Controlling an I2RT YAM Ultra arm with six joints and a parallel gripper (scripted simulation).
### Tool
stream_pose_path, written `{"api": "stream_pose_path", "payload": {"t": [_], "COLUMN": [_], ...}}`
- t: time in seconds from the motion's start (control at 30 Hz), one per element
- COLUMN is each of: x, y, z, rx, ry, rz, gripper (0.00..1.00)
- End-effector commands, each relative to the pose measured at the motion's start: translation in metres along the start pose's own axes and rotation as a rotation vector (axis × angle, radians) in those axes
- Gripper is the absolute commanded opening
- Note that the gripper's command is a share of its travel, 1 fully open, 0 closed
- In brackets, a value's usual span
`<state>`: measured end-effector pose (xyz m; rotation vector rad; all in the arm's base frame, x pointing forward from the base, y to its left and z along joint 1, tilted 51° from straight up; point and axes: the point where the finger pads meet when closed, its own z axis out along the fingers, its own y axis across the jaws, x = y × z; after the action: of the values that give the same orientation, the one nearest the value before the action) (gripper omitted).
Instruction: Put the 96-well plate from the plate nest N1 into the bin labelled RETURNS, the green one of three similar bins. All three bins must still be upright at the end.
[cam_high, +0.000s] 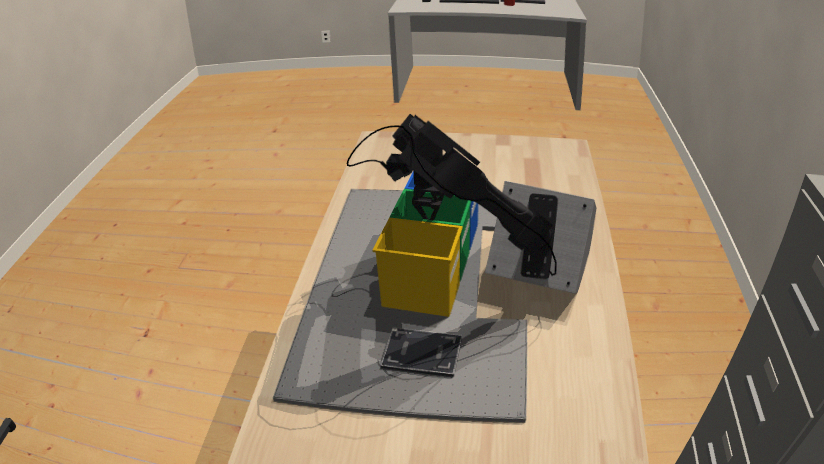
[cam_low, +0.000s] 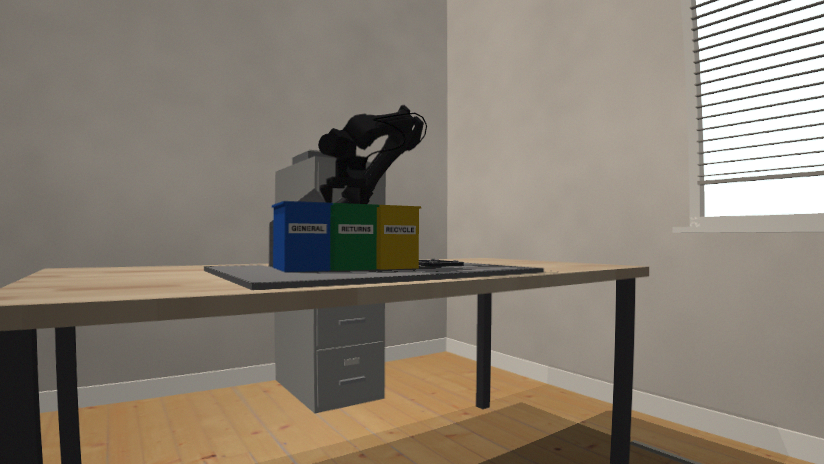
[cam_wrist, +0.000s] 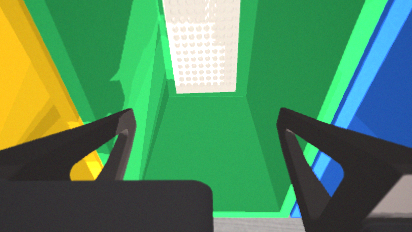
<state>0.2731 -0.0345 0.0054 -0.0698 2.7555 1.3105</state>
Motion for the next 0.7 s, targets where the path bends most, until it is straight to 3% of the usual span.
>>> {"api": "stream_pose_path", "payload": {"t": [0.0,0.43,0.47,0.67], "x": [-0.0115,-0.0115,-0.0115,-0.0115], "y": [-0.0022,-0.0022,-0.0022,-0.0022], "z": [-0.0143,-0.0143,-0.0143,-0.0143], "rx": [0.02,0.02,0.02,0.02], "ry": [-0.045,-0.045,-0.045,-0.045], "rz": [-0.012,-0.012,-0.012,-0.013], "gripper": [0.99,0.99,0.82,0.82]}}
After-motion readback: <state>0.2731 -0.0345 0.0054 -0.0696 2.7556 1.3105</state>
